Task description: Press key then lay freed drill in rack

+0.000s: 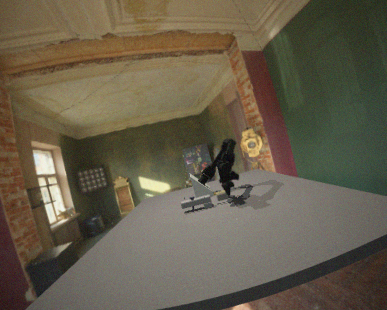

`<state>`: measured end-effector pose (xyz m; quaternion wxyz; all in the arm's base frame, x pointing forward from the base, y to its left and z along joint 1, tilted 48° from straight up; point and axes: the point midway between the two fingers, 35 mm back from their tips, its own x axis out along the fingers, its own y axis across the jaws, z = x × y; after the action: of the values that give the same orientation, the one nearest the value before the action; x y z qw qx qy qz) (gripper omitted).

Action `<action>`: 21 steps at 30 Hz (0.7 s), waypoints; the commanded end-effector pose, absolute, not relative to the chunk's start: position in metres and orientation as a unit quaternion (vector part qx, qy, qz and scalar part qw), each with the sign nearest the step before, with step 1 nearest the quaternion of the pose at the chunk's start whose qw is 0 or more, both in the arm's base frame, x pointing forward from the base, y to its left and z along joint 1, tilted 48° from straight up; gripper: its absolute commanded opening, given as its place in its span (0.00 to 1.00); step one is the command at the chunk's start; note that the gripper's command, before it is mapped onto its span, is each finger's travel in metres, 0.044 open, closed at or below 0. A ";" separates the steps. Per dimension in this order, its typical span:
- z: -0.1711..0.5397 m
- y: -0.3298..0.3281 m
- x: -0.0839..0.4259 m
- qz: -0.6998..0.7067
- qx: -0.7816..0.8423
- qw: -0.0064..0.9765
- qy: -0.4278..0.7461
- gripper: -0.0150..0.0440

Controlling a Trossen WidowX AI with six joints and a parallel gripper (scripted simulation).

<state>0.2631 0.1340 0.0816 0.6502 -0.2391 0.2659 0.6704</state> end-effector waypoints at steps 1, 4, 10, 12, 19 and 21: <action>0.084 0.132 0.264 0.670 -0.240 0.651 0.264 0.25; 0.084 0.131 0.263 0.670 -0.240 0.651 0.264 0.25; 0.086 0.128 0.263 0.670 -0.240 0.651 0.264 0.25; 0.086 0.128 0.263 0.670 -0.240 0.651 0.264 0.25; 0.088 0.125 0.263 0.670 -0.240 0.651 0.264 0.25; 0.088 0.124 0.263 0.670 -0.240 0.651 0.264 0.25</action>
<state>0.2621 0.1261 0.0860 0.6501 -0.2390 0.2663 0.6704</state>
